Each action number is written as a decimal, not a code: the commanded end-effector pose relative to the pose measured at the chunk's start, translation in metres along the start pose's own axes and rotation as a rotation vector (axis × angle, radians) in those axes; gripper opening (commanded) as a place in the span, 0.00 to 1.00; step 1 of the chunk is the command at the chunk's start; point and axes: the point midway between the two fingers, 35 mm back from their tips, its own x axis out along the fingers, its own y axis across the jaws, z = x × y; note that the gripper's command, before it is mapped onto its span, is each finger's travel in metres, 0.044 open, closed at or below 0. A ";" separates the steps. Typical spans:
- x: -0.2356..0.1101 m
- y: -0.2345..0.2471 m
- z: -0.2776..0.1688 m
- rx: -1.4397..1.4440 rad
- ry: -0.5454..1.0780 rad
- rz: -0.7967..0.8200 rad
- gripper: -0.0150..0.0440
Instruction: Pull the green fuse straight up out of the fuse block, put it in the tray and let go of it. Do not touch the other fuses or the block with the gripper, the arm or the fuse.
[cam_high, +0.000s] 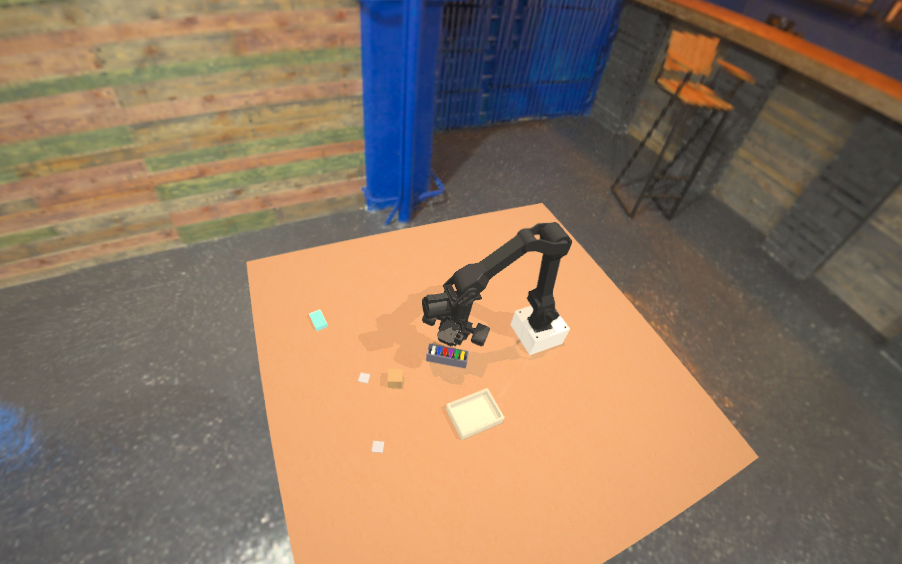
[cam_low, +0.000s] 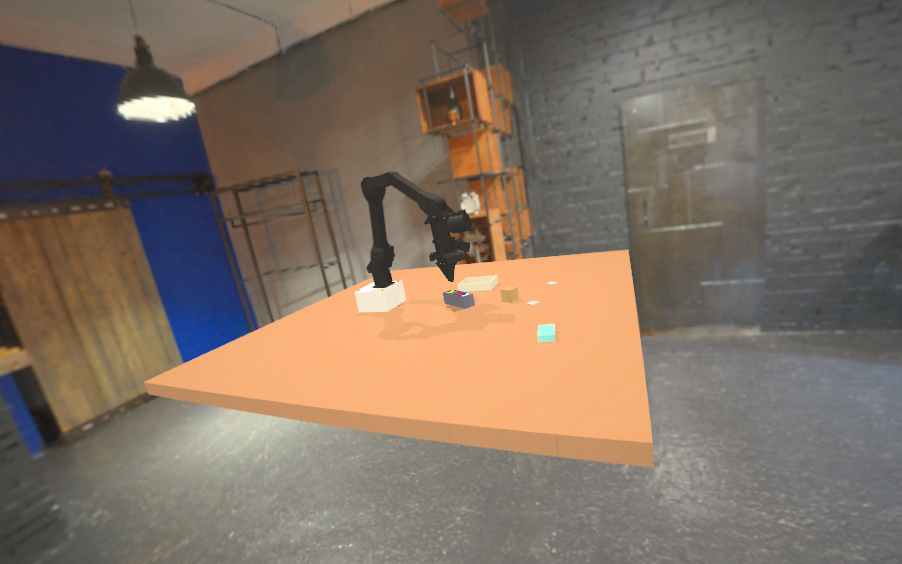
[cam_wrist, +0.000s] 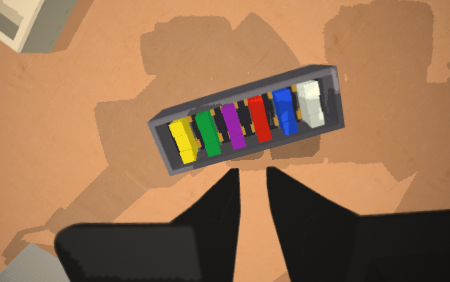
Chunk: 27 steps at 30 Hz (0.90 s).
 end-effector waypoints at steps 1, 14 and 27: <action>0.008 0.026 0.007 -0.221 0.009 0.050 0.36; 0.011 0.025 0.008 -0.221 0.009 0.050 0.36; 0.024 0.025 0.008 -0.221 0.009 0.050 0.36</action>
